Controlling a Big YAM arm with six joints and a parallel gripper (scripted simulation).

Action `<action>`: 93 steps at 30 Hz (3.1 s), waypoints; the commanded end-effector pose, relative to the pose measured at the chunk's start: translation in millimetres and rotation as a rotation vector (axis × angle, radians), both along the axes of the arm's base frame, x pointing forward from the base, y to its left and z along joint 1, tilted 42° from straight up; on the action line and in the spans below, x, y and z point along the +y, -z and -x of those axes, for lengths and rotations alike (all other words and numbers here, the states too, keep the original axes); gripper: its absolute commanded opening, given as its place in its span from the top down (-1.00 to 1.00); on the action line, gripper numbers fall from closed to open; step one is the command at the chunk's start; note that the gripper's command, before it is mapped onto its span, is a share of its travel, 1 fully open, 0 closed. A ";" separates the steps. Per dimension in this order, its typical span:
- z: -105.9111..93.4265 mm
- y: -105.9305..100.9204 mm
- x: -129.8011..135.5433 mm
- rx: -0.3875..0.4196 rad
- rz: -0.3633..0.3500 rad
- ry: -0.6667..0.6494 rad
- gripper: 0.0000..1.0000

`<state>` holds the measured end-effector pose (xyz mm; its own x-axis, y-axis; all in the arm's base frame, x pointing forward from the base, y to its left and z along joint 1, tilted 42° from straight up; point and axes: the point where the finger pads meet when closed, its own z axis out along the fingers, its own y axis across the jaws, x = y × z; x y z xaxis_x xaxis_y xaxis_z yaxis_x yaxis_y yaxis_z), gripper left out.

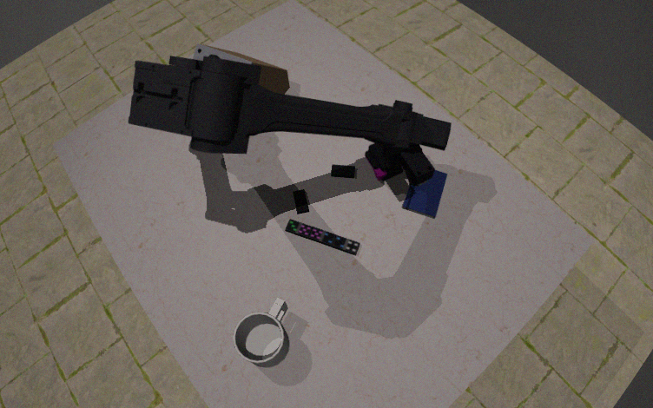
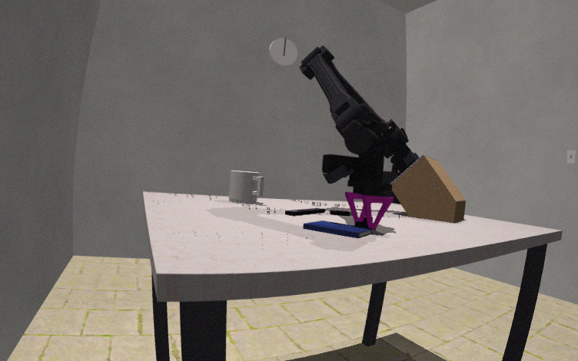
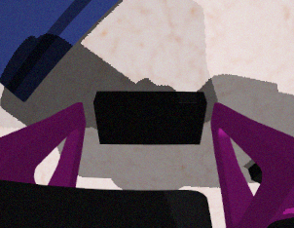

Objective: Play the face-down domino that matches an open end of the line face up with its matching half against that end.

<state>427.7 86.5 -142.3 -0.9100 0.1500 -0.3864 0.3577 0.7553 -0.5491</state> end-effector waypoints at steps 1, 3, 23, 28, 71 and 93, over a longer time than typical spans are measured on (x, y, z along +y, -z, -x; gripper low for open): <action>-1.4 -1.7 5.0 -0.007 -0.003 -0.009 -0.45; -0.9 -1.2 6.8 -0.007 -0.003 -0.014 -0.45; 0.5 -0.3 9.2 -0.007 -0.002 -0.021 -0.45; 1.5 0.5 11.8 -0.007 -0.001 -0.027 -0.45; 0.5 -0.9 6.1 -0.005 -0.001 -0.013 -0.45; 4.4 0.9 9.3 -0.002 0.002 -0.023 -0.45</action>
<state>427.7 86.5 -142.3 -0.9100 0.1500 -0.3864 0.3577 0.7553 -0.5491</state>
